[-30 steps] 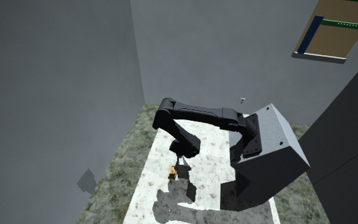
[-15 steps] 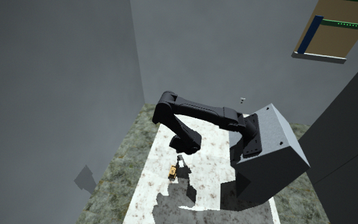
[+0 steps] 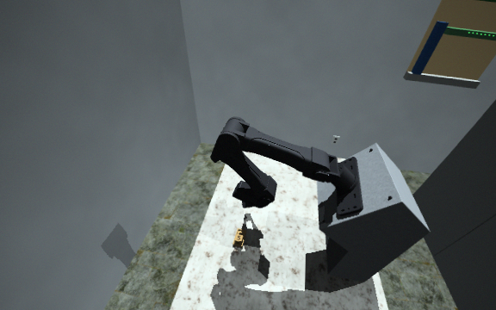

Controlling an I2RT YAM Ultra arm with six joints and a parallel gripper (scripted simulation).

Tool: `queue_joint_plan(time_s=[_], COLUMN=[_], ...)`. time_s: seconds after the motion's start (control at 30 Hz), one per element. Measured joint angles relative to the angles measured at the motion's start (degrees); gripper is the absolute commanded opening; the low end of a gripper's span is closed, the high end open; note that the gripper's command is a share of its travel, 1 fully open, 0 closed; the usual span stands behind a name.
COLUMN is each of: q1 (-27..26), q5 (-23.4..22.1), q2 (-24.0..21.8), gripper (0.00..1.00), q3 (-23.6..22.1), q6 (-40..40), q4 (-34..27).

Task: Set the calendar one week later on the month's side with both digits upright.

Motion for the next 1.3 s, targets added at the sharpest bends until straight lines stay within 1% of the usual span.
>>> queue_joint_plan(time_s=[0.07,0.23,0.43,0.8,1.0,1.3], q1=[-1.0,-3.5,-4.5,-11.4,-12.4,-17.7], q5=[-1.9,-8.5,-13.2,-27.9,-32.6,-44.0], q2=[-1.7,-6.2,-7.3,-13.7,-14.0,-14.6], gripper=[0.26,0.26,0.26,0.26,0.26,0.26], q3=[0.0,-0.7,-0.4,3.0,3.9,10.5], q6=[0.3,1.2,1.5,0.4,-0.2,-3.4], q4=[-1.5,-8.1,-13.0,-26.9,-31.9,-43.8])
